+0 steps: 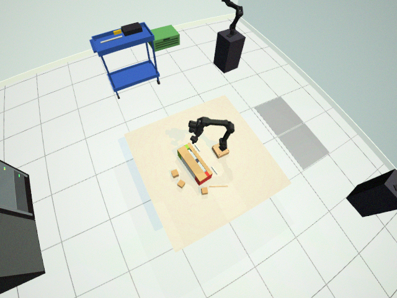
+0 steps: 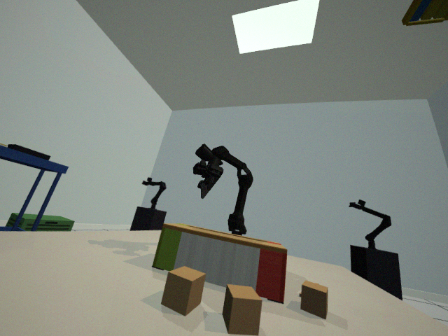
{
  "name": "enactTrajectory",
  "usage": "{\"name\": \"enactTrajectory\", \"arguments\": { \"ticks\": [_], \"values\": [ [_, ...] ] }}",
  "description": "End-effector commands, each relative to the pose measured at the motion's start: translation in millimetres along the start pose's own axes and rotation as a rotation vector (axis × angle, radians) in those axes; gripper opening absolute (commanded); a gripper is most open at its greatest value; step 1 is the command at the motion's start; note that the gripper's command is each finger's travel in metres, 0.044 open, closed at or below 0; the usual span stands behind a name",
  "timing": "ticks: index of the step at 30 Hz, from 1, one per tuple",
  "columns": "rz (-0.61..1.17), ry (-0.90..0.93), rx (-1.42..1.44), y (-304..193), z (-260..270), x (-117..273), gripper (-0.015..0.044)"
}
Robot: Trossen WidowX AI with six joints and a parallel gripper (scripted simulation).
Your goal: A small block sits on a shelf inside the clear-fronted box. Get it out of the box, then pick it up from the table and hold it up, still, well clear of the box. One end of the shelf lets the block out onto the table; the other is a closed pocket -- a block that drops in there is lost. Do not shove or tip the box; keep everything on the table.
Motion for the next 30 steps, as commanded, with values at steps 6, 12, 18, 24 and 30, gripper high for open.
{"name": "enactTrajectory", "arguments": {
  "ticks": [6,12,18,24,30],
  "values": [
    [0.374,-0.223,-0.556,-33.0,17.3,-101.6,0.04],
    [0.394,-0.252,-0.597,-36.9,18.2,-108.4,0.04],
    [0.394,-0.252,-0.597,-36.9,18.2,-108.4,0.04],
    [0.394,-0.252,-0.597,-36.9,17.8,-110.0,0.04],
    [0.394,-0.252,-0.597,-37.3,15.9,-118.6,0.04]
  ]
}}
Point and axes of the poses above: the point midway between the two fingers, 35 mm back from their tips, its own x axis back along the fingers, its own z axis across the jaws, y = z × x, the point moved 8 cm from there along x, back along the fingers, and after that the axes turned 5 degrees about x, right-handed, at the moved point
